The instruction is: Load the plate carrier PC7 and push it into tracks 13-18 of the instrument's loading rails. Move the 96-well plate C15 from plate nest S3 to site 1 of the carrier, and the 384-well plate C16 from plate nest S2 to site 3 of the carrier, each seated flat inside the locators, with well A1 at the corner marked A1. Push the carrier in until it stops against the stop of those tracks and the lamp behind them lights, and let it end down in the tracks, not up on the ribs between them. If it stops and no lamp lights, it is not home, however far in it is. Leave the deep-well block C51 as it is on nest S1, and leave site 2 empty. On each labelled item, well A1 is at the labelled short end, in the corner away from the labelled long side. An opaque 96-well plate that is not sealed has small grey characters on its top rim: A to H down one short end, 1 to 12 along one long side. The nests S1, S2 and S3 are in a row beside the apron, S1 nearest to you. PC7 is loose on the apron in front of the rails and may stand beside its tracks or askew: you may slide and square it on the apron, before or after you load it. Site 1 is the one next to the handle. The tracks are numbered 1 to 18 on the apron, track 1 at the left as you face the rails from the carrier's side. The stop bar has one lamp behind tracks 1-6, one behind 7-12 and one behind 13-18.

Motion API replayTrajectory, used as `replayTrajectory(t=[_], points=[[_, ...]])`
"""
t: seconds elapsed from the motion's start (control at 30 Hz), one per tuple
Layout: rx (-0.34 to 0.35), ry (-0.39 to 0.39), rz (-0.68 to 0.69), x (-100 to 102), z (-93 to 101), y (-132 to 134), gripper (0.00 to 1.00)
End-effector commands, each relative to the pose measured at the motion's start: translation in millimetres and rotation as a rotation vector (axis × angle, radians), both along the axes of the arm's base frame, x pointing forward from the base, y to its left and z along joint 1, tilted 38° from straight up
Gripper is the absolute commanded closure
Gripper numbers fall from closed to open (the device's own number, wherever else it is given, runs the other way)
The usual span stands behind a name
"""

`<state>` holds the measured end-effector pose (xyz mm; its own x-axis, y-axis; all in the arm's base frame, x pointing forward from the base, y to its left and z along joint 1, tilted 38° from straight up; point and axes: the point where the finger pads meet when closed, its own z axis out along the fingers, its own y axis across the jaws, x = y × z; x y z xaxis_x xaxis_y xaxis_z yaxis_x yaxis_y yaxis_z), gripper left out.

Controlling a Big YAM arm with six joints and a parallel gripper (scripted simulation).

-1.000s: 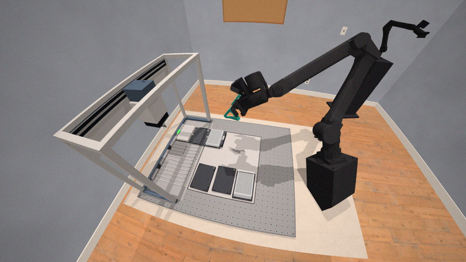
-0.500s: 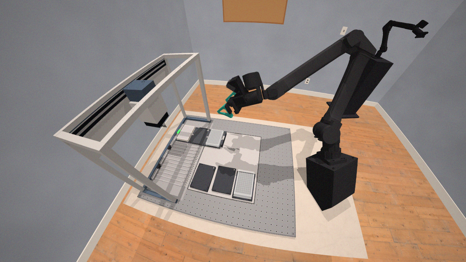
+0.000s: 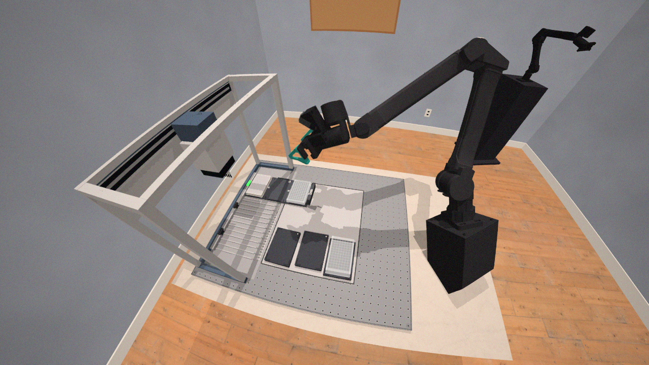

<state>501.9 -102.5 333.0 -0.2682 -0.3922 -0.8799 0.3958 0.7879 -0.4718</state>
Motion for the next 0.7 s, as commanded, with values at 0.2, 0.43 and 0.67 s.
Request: replayTrajectory(t=[0.2,0.43,0.67], points=[[-0.014,-0.029,0.023,46.5,32.1,11.0,0.0],[-0.014,-0.03,0.025,65.8,37.6,11.6,0.0],[-0.014,-0.03,0.025,92.6,45.4,12.0,0.0]])
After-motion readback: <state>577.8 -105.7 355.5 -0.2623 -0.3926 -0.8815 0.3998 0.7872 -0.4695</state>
